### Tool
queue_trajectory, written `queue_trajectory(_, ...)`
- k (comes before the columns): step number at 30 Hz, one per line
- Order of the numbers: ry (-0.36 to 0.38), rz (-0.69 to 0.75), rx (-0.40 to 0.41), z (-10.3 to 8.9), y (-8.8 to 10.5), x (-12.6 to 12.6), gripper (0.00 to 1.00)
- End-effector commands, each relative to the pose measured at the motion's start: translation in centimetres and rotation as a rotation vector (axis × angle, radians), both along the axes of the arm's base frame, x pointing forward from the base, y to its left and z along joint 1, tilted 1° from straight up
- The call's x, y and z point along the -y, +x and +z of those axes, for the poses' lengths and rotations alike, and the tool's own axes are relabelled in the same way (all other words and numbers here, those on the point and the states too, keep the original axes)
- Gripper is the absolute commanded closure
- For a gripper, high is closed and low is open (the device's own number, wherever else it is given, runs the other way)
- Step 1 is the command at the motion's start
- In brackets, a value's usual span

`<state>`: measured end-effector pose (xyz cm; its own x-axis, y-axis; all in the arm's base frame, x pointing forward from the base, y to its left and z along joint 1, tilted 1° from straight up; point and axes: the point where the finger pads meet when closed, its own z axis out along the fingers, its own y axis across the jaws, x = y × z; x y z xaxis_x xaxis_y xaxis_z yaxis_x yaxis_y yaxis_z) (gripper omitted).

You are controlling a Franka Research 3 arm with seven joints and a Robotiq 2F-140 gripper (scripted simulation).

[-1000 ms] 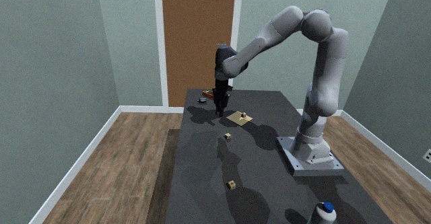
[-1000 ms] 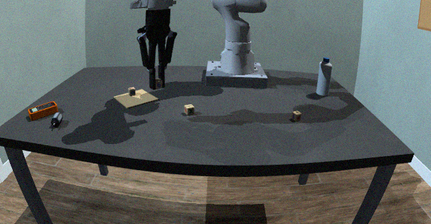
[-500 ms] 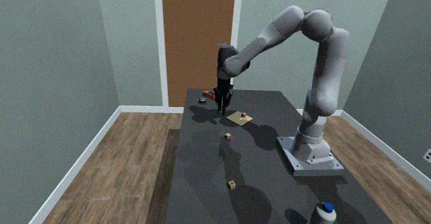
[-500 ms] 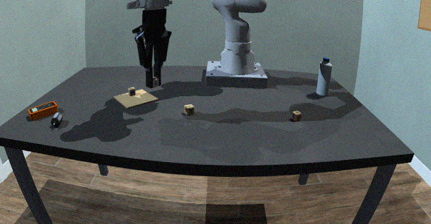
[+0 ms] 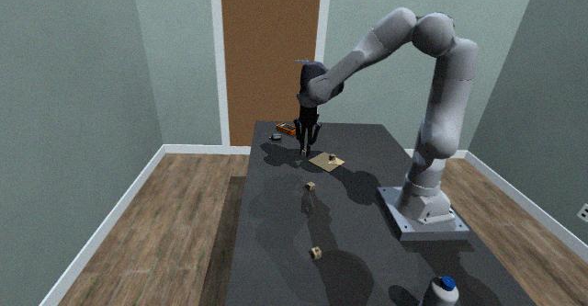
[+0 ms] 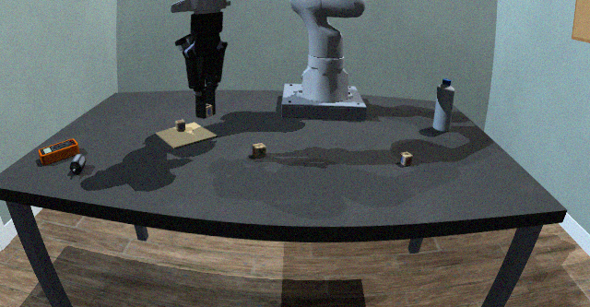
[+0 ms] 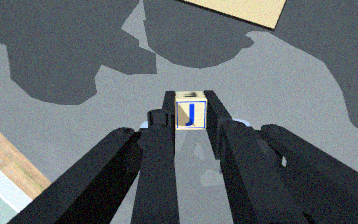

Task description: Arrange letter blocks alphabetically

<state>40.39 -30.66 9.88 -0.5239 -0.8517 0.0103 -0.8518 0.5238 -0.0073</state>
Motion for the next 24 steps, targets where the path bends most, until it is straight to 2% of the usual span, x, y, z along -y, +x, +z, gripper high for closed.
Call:
queue_trajectory(1, 0.006, 0.127, 0.008, 0.1, -0.2, 0.4, 0.78)
queue_trajectory(24, 0.003, 0.388, 0.005, 0.1, -2.7, 2.5, 0.78)
